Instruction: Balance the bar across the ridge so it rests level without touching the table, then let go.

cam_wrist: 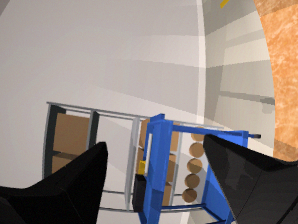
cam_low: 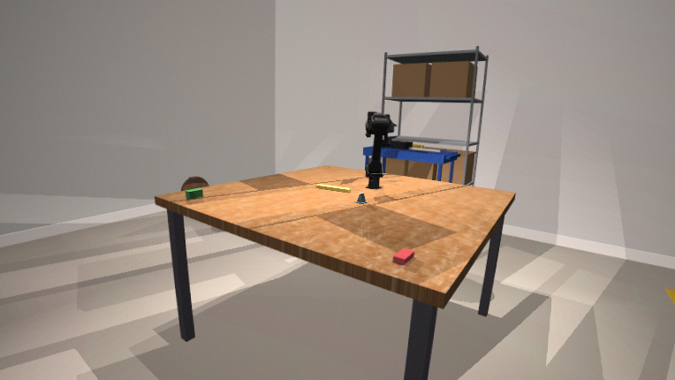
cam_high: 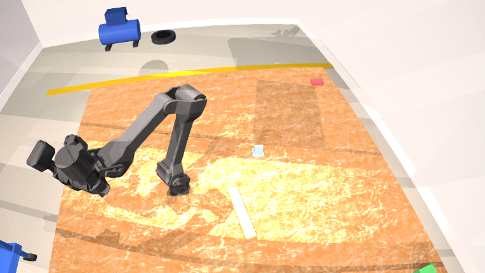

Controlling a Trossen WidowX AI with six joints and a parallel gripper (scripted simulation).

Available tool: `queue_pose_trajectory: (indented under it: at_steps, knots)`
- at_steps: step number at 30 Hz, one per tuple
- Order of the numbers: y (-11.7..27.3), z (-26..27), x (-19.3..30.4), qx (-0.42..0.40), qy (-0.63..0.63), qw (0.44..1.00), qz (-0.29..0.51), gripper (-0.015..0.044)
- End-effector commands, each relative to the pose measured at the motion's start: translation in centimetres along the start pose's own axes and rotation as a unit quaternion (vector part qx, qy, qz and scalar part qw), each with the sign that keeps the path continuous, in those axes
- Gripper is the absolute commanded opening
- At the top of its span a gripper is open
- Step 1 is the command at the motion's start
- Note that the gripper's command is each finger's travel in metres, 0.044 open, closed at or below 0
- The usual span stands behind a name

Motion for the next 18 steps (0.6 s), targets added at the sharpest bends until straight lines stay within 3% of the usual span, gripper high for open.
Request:
queue_pose_trajectory:
  at_steps: [1, 18]
  knots:
    - [1.2, 0.4, 1.3, -0.012, 0.029, 0.998, 0.048, 0.0315]
    - [7.2, 0.6, 6.0, -0.066, 0.148, 0.96, 0.228, 0.0315]
Point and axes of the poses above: the point midway between the two fingers, 35 mm back from their tips, its own y axis back along the fingers, its own z axis across the jaws, x = y × z, the point moved 8 cm from there along y, back along the fingers, and after that the axes turned 13 degrees about y, right-handed, at the moved point
